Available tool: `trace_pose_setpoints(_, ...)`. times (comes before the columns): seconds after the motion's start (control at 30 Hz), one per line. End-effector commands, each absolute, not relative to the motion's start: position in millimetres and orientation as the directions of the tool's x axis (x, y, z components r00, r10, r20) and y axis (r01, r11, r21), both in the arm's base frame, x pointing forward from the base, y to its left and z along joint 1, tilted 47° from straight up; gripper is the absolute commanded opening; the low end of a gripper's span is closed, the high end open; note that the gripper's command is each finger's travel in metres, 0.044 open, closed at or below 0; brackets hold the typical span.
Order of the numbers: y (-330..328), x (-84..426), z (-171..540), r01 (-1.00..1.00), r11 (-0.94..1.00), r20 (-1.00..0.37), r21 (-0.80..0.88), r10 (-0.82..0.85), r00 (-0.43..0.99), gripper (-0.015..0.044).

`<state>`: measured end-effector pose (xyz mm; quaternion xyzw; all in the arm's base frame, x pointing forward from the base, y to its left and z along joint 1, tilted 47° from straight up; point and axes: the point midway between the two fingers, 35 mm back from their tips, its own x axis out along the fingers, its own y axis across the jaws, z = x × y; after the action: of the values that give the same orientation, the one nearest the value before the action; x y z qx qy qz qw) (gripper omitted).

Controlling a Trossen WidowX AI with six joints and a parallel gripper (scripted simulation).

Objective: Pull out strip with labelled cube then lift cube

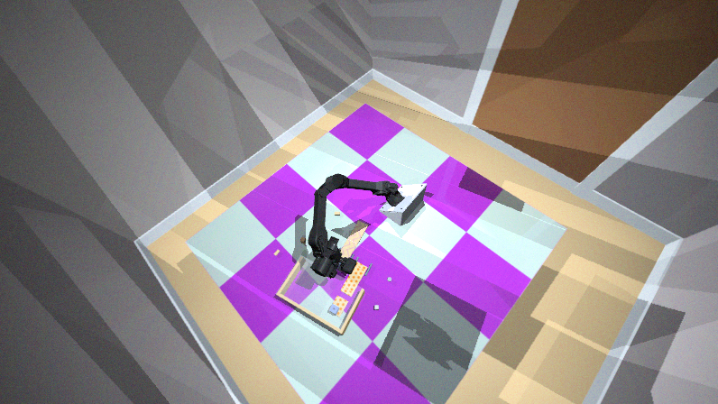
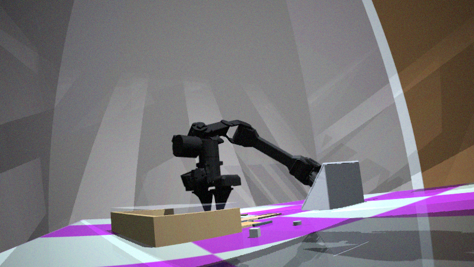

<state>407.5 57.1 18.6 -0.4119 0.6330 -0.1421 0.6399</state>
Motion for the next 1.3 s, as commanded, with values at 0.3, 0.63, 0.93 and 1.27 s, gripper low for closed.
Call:
trace_pose_setpoints(0.3,43,408,6,-0.347,0.612,-0.687,-0.711,-0.709,0.157,0.025)
trace_pose_setpoints(0.63,45,409,7,-0.339,0.619,-0.692,-0.708,-0.705,0.156,0.0112)
trace_pose_setpoints(0.93,54,387,16,-0.343,0.618,-0.692,-0.707,-0.705,0.156,0.0)
trace_pose_setpoints(1.27,67,343,32,-0.35,0.612,-0.688,-0.709,-0.709,0.155,0.0)
